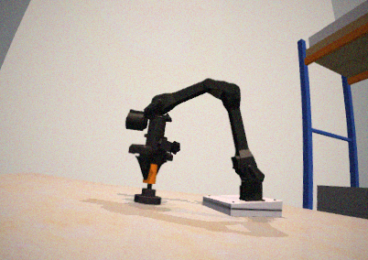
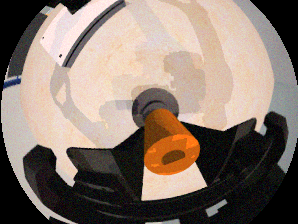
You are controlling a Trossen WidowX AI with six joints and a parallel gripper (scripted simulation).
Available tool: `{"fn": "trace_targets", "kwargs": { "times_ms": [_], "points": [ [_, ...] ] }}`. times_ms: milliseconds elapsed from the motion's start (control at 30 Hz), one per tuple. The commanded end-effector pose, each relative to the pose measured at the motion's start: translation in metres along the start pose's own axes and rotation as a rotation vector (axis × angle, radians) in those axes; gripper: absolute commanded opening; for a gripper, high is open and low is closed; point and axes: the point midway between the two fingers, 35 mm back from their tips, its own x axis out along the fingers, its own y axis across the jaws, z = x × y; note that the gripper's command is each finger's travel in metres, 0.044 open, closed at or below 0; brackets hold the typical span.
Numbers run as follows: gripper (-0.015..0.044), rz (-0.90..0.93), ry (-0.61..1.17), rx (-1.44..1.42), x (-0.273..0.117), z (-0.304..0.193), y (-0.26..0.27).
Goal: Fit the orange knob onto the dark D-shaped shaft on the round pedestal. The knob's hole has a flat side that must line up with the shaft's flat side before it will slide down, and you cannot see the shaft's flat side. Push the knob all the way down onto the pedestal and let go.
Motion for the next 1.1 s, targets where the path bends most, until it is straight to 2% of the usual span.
{"fn": "trace_targets", "kwargs": {
  "times_ms": [0, 300, 533, 1067],
  "points": [
    [0.0, -0.006, 0.004, -0.004, -0.0001, -0.0016, -0.0015],
    [0.0, -0.006, 0.004, -0.013, -0.005, -0.0011, -0.0011],
    [0.0, -0.005, 0.004, -0.213, -0.0062, 0.0023, 0.0005],
    [0.0, -0.005, 0.004, -0.213, 0.0003, 0.0046, 0.0015]
  ]
}}
